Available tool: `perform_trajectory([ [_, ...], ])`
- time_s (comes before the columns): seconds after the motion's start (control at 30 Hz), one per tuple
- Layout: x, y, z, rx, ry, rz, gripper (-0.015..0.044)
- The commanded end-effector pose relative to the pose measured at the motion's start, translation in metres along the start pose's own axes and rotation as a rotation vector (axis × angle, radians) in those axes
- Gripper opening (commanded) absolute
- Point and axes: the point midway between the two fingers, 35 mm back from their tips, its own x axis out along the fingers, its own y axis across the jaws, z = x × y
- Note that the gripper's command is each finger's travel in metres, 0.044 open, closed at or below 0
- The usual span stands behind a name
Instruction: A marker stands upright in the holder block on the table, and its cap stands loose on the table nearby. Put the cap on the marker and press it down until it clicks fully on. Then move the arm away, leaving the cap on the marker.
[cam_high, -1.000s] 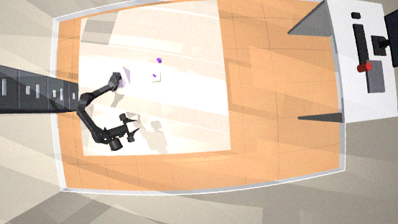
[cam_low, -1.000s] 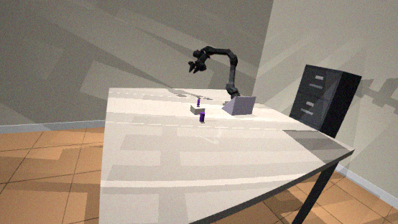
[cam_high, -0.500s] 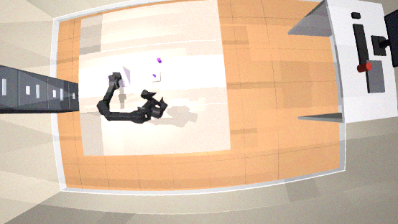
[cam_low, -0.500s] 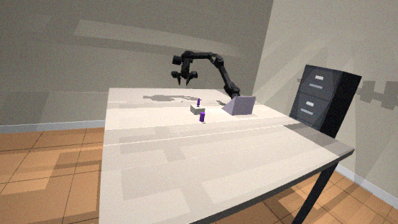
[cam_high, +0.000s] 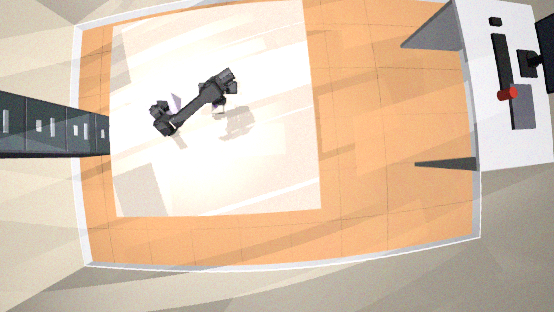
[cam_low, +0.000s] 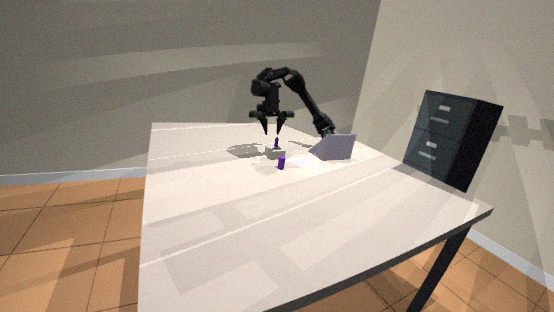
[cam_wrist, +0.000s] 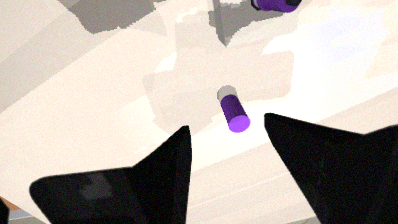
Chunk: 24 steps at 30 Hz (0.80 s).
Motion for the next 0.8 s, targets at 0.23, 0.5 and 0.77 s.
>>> perform_trajectory([
  [0.23,0.027,-0.028,-0.075,-0.198,-0.225,0.027,0.0242],
  [0.5,0.061,-0.029,-0.065,-0.198,-0.226,0.027,0.0242],
  [0.77,0.077,-0.030,-0.060,-0.198,-0.227,0.027,0.0242],
])
